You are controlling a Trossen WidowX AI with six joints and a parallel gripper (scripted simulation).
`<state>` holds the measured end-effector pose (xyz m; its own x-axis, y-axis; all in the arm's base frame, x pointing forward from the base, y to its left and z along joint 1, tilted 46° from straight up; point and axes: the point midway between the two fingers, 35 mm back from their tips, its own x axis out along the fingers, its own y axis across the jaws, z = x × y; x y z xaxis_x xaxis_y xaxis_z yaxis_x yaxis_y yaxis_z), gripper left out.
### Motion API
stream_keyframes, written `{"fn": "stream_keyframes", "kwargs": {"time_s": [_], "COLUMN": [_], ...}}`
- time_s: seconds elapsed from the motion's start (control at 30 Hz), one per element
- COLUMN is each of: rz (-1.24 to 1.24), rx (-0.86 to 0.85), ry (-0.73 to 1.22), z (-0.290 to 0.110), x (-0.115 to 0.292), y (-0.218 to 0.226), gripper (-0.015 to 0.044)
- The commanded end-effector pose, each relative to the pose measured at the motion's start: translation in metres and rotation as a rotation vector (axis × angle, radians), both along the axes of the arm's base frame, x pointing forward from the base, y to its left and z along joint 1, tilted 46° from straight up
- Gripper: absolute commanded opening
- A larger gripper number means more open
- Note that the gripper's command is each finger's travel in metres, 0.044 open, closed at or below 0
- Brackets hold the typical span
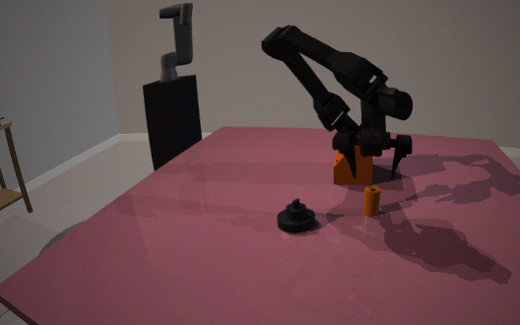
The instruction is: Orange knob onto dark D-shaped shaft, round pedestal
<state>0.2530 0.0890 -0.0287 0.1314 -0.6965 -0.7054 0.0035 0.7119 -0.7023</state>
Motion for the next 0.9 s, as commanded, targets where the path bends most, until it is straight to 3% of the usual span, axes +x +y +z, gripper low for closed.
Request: {"fn": "stream_keyframes", "kwargs": {"time_s": [0.0, 0.87], "rz": [0.002, 0.002], "rx": [-0.012, -0.011], "ry": [0.009, 0.009], "z": [-0.008, -0.036], "x": [0.000, 0.006], "y": [-0.009, -0.035], "gripper": [0.0440, 0.0440]}}
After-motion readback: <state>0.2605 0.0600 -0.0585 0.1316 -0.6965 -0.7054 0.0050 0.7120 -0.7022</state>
